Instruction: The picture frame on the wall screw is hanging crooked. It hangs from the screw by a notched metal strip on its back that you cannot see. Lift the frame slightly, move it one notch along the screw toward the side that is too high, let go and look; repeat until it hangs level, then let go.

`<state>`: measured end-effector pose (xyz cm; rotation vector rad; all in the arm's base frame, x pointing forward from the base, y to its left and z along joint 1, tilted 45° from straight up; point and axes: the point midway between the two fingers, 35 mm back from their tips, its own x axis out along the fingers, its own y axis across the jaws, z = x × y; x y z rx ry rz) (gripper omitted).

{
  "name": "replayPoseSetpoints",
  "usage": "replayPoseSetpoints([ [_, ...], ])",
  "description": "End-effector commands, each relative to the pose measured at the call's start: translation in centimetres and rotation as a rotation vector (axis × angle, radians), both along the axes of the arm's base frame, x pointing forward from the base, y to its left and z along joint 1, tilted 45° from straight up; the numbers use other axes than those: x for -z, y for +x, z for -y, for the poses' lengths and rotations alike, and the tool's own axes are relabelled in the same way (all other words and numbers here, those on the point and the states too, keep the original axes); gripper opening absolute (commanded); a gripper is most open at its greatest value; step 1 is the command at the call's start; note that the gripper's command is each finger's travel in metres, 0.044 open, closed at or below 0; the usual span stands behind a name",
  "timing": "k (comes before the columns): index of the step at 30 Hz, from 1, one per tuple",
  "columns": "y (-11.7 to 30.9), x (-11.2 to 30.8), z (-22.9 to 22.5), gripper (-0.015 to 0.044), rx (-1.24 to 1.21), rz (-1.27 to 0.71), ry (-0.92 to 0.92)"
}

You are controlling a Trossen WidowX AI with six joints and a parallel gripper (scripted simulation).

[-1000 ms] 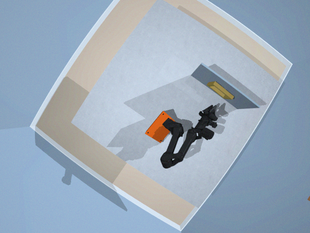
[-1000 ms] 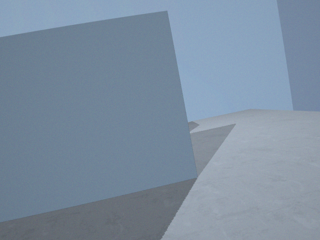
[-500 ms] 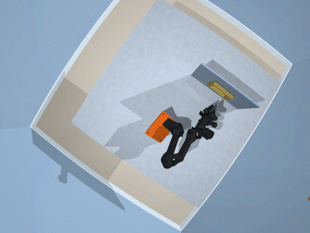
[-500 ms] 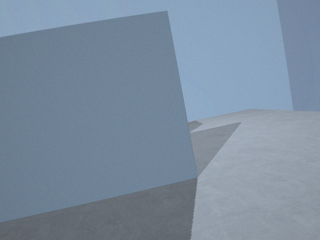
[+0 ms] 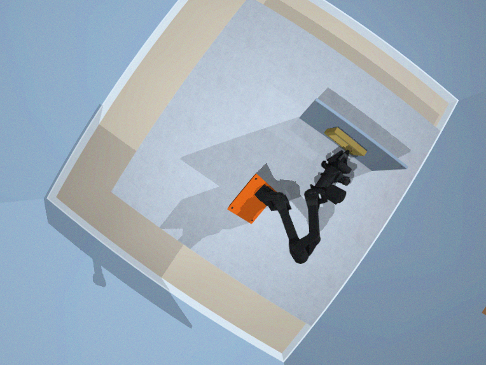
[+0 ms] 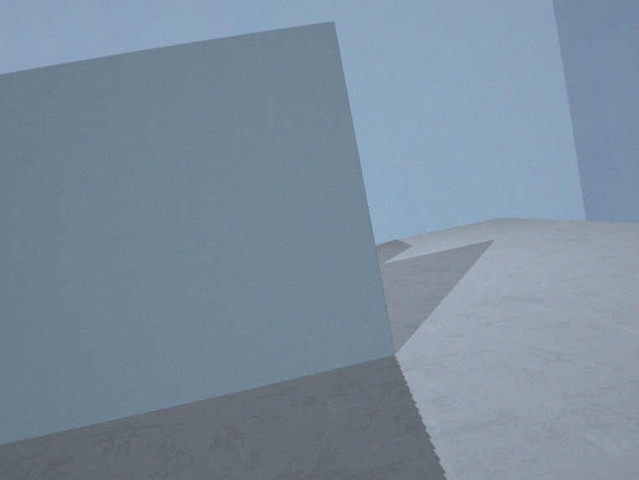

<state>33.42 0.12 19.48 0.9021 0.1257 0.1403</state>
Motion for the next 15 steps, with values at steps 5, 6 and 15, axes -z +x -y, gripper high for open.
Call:
replayPoseSetpoints([
  [5,0.58,0.03,-0.11,0.0260,0.005,0.006,0.002],
  [6,0.58,0.03,-0.11,0.0260,0.005,0.006,0.002],
  [15,0.73,0.02,-0.13,0.0260,0.005,0.006,0.002],
])
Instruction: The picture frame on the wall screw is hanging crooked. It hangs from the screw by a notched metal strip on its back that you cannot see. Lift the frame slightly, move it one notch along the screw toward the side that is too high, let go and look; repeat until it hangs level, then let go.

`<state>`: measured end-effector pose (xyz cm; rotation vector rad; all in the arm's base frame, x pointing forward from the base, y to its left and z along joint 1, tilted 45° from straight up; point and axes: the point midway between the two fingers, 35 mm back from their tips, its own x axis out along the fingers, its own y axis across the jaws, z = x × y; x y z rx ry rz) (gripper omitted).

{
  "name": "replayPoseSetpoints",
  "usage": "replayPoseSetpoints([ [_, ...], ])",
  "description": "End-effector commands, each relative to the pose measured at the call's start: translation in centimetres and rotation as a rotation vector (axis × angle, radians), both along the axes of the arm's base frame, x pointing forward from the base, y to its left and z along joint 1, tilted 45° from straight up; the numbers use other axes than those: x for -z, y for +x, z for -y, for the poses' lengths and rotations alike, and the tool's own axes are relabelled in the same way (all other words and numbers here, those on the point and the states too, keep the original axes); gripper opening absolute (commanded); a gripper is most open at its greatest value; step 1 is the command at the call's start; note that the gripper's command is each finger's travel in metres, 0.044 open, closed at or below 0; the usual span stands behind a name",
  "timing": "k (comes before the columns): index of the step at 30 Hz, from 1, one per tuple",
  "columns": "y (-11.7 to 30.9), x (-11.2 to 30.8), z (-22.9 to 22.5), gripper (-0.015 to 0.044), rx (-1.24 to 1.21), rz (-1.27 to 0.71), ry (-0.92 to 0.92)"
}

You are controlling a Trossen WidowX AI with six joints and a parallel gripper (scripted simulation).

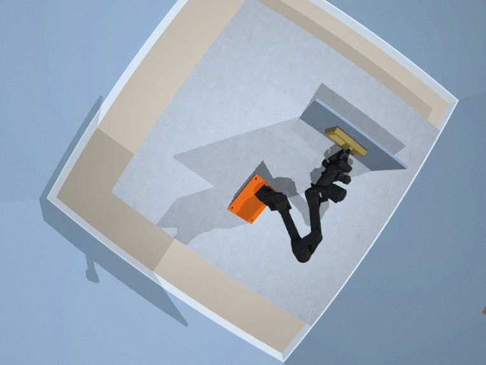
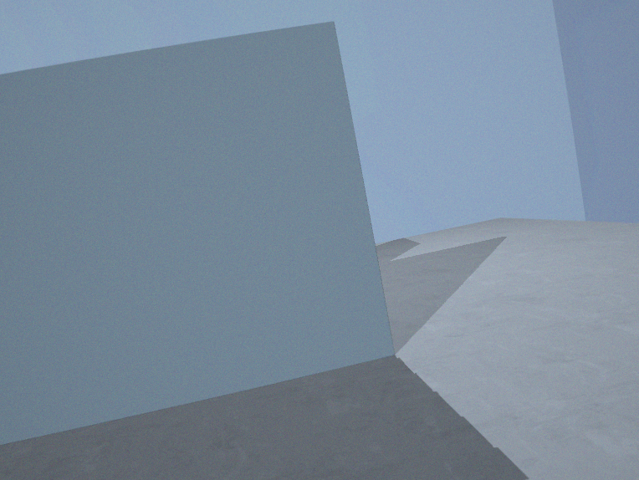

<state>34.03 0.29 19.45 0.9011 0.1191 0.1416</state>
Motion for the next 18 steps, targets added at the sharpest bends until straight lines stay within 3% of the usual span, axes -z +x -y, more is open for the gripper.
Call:
replayPoseSetpoints([
  [1,0.2,0.0,0.0,0.0260,0.004,0.000,0.003],
  [18,2.9,0.0,-0.4,0.0260,0.004,0.002,0.003],
])
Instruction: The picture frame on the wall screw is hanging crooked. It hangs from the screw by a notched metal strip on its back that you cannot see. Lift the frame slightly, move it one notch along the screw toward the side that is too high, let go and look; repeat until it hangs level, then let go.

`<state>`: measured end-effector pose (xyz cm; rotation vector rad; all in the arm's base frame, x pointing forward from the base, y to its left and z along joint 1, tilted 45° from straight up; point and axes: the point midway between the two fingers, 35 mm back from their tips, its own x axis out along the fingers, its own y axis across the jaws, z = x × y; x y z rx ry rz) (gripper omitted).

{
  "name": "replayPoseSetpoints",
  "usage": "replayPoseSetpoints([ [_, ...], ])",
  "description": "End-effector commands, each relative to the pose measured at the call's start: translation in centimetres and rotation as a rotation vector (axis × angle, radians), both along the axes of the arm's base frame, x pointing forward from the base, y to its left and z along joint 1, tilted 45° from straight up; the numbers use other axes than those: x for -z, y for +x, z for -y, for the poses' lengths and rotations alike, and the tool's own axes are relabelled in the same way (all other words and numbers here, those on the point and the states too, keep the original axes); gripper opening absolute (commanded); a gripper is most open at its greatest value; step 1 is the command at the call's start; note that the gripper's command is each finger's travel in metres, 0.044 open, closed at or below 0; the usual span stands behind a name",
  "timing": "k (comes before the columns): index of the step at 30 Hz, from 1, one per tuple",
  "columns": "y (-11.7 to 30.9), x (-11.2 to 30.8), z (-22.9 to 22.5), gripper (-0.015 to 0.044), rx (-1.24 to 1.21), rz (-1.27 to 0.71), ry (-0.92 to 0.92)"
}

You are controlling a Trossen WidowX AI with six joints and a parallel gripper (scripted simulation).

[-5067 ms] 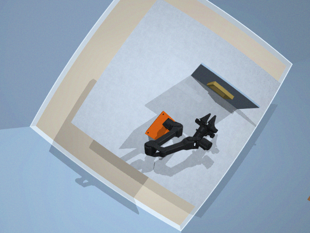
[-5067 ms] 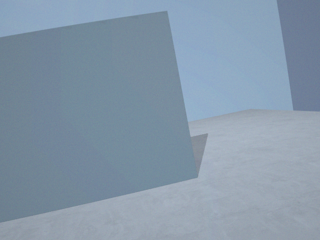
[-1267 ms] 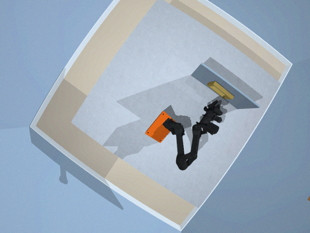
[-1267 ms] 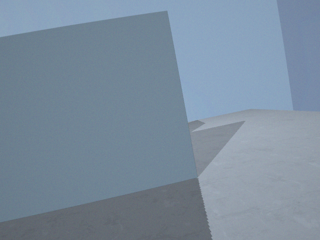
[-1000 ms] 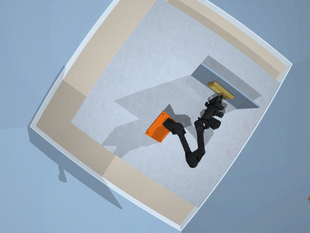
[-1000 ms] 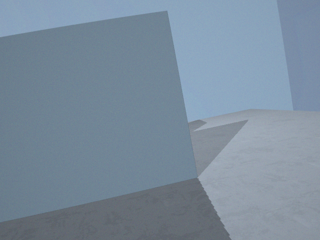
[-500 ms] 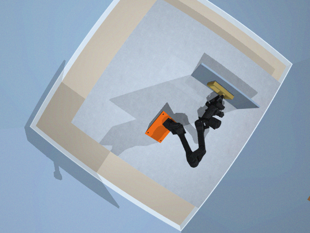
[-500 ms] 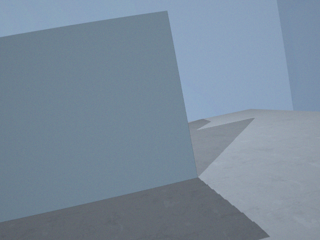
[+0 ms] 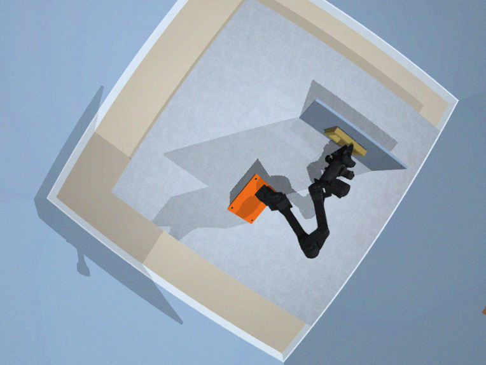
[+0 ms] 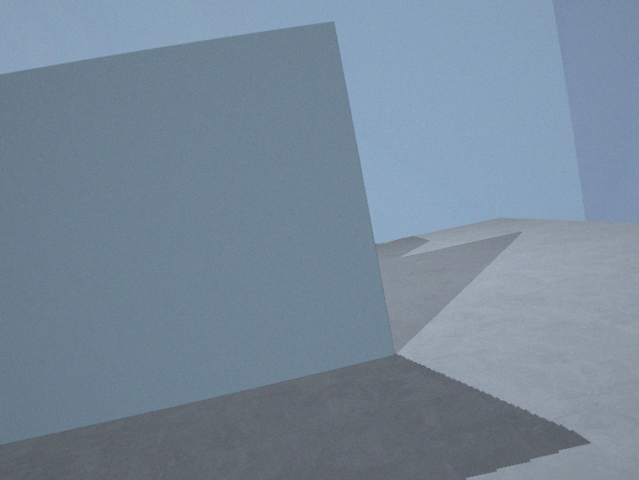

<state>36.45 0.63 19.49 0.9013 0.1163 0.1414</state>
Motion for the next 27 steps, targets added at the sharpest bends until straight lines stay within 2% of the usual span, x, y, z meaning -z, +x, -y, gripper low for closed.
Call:
replayPoseSetpoints([
  [1,0.60,0.07,-0.10,0.0260,0.002,-0.001,0.003],
  [27,1.48,0.18,-0.28,0.0260,0.002,0.000,0.003],
])
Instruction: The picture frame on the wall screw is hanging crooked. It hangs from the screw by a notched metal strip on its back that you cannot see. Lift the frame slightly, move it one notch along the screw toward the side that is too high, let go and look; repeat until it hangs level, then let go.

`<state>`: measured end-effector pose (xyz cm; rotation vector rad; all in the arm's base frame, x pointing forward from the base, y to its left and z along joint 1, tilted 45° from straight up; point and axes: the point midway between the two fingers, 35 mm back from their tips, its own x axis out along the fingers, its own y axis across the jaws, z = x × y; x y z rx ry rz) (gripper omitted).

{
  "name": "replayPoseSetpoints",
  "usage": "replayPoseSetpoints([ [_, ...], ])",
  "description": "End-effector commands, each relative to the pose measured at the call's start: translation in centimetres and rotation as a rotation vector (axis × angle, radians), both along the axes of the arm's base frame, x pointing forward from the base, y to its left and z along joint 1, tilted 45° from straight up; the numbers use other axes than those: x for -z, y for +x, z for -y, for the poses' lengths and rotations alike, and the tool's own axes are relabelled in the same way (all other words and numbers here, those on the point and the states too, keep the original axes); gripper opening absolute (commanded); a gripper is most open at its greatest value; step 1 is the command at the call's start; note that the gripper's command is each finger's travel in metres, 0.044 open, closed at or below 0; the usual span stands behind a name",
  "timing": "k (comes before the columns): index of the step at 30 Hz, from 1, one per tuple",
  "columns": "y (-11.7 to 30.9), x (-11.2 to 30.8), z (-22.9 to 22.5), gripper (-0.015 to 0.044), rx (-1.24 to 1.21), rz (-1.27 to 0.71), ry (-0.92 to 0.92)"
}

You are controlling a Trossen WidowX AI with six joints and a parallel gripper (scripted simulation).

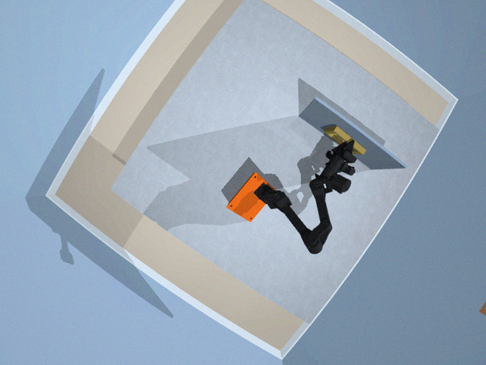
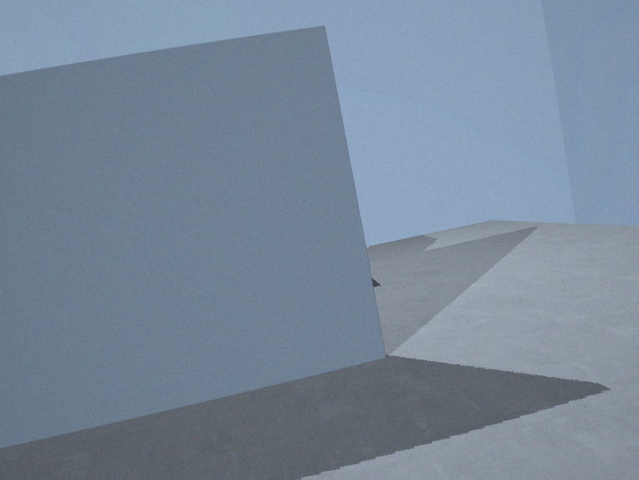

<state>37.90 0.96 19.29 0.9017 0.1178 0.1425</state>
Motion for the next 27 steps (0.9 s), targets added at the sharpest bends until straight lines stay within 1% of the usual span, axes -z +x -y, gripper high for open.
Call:
replayPoseSetpoints([
  [1,0.03,-0.02,0.05,0.0260,0.004,0.001,0.003],
  [13,0.05,-0.04,0.08,0.0260,0.004,0.001,0.003],
  [19,0.05,-0.04,0.08,0.0103,0.004,0.001,0.003],
  [27,0.05,-0.04,0.08,0.0049,0.004,0.001,0.003],
])
